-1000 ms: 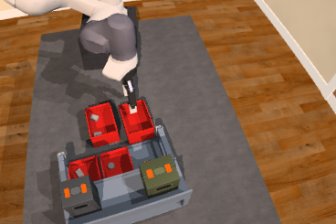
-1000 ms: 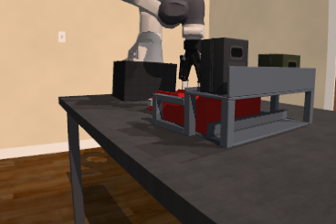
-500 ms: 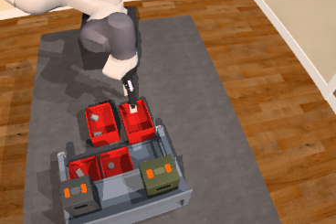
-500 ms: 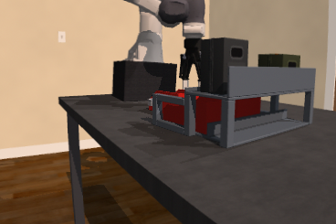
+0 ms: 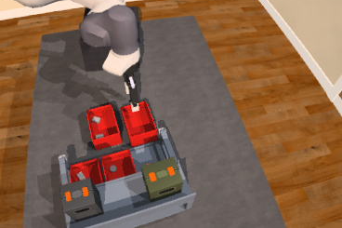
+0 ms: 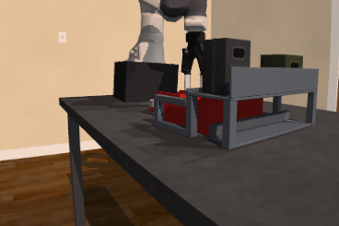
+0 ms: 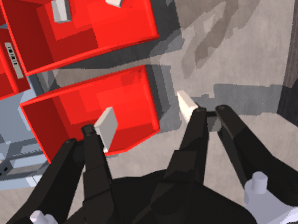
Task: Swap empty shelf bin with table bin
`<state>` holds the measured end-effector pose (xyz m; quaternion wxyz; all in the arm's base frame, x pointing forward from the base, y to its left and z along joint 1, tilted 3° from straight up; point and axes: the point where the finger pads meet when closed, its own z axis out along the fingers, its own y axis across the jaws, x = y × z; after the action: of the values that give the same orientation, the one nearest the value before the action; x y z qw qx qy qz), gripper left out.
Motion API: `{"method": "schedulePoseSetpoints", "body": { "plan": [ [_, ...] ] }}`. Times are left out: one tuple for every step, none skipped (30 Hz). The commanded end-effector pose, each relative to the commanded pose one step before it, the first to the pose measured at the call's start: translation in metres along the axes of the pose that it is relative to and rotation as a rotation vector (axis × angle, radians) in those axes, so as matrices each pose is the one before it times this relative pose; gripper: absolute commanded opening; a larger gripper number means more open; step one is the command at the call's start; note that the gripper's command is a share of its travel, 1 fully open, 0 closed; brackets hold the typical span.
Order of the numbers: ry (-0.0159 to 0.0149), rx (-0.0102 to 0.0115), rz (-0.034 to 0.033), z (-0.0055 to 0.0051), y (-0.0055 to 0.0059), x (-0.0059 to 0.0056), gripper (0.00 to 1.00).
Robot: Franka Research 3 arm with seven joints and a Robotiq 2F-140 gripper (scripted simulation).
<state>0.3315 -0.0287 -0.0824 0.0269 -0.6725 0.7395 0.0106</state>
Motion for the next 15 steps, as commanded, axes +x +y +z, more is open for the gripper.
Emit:
{"method": "schedulePoseSetpoints", "body": {
  "plan": [
    [0.00067, -0.00897, -0.00794, -0.00821, 0.00292, 0.00068, 0.57],
    [0.00000, 0.00000, 0.00000, -0.00248, 0.00000, 0.00000, 0.57],
    [0.00000, 0.00000, 0.00000, -0.00246, 0.00000, 0.00000, 0.57],
    [0.00000, 0.00000, 0.00000, -0.00243, 0.00000, 0.00000, 0.57],
    [0.00000, 0.00000, 0.00000, -0.00239, 0.00000, 0.00000, 0.57],
    [0.00000, 0.00000, 0.00000, 0.00000, 0.00000, 0.00000, 0.57],
    [0.00000, 0.00000, 0.00000, 0.00000, 0.00000, 0.00000, 0.57],
    [0.00000, -0.00001, 0.00000, -0.00235, 0.00000, 0.00000, 0.57],
    [-0.00001, 0.00001, 0.00001, -0.00229, -0.00001, 0.00000, 0.57],
    [0.00001, -0.00002, -0.00001, -0.00223, 0.00001, 0.00000, 0.57],
    [-0.00001, 0.00002, 0.00001, -0.00215, -0.00001, 0.00000, 0.57],
    [0.00002, -0.00002, -0.00002, -0.00208, 0.00002, 0.00000, 0.57],
    [-0.00001, 0.00002, 0.00001, -0.00199, -0.00001, 0.00000, 0.57],
    [0.00000, 0.00000, 0.00000, -0.00190, 0.00000, 0.00000, 0.57],
    [0.00001, -0.00001, -0.00001, -0.00181, 0.00001, 0.00000, 0.57]
  ]
}}
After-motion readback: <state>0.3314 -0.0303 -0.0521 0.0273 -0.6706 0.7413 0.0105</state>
